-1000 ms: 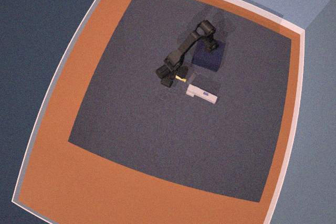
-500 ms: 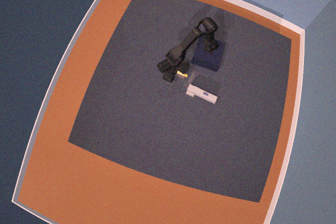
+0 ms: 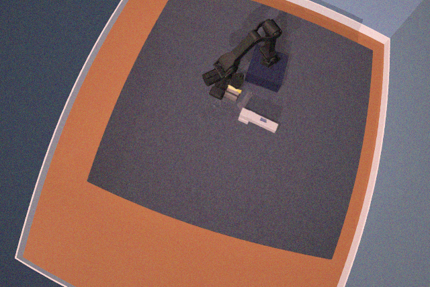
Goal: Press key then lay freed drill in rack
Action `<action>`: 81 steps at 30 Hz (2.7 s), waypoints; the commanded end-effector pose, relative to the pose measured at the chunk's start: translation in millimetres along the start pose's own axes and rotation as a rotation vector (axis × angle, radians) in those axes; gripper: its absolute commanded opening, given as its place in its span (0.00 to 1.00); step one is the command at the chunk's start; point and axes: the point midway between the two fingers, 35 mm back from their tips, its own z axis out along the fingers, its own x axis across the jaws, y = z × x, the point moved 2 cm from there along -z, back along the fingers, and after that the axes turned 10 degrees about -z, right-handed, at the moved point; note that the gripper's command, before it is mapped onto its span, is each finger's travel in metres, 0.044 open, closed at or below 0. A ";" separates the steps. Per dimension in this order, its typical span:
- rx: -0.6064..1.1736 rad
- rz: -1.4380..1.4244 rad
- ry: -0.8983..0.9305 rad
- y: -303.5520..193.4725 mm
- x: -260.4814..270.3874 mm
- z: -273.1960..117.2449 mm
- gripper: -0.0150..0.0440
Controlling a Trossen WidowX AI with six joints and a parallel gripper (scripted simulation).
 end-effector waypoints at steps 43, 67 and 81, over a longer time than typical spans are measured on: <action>0.003 -0.001 -0.004 -0.9 2.4 47.1 0.39; 0.000 -0.003 -0.006 -0.4 3.8 3.2 1.00; 0.028 -0.078 -0.069 7.1 -27.6 -33.5 1.00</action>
